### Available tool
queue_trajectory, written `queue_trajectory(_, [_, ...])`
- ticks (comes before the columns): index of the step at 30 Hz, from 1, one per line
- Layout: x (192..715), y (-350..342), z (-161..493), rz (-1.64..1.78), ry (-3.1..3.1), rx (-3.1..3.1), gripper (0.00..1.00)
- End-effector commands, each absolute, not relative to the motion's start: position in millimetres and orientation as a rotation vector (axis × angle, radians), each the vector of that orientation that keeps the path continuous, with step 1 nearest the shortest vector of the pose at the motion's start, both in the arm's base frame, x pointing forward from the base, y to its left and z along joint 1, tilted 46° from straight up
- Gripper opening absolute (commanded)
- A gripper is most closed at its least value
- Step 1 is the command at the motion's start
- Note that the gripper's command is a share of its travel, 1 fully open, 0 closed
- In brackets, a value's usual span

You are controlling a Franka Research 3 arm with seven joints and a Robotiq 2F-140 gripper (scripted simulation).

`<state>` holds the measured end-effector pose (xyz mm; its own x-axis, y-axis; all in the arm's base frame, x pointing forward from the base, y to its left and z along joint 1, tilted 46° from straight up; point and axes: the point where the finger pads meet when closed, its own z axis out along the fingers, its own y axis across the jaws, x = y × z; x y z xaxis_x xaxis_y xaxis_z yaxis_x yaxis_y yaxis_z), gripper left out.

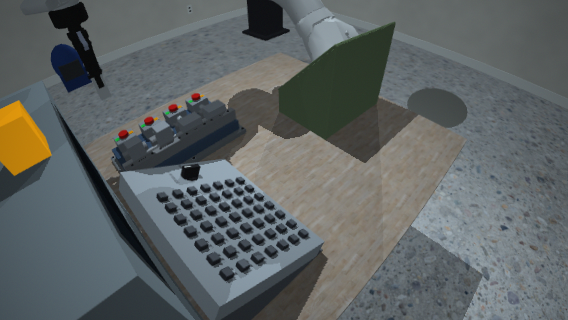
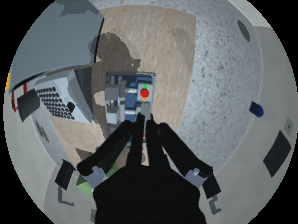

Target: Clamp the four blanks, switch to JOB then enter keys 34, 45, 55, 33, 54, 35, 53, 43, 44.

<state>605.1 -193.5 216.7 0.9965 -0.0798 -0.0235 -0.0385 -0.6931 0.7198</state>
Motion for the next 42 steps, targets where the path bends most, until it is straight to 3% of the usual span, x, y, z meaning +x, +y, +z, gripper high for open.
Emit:
queue_trajectory(1, [605.8, -192.8, 218.4, -0.065, -0.082, 2.337, 0.00])
queue_trajectory(32, [609.6, -154.8, 254.8, -0.064, -0.082, 2.337, 0.00])
queue_trajectory(39, [600.4, -126.4, 226.4, -0.013, -0.060, 2.337, 0.00])
queue_trajectory(42, [582.0, -72.9, 172.4, 0.095, -0.015, 2.334, 0.00])
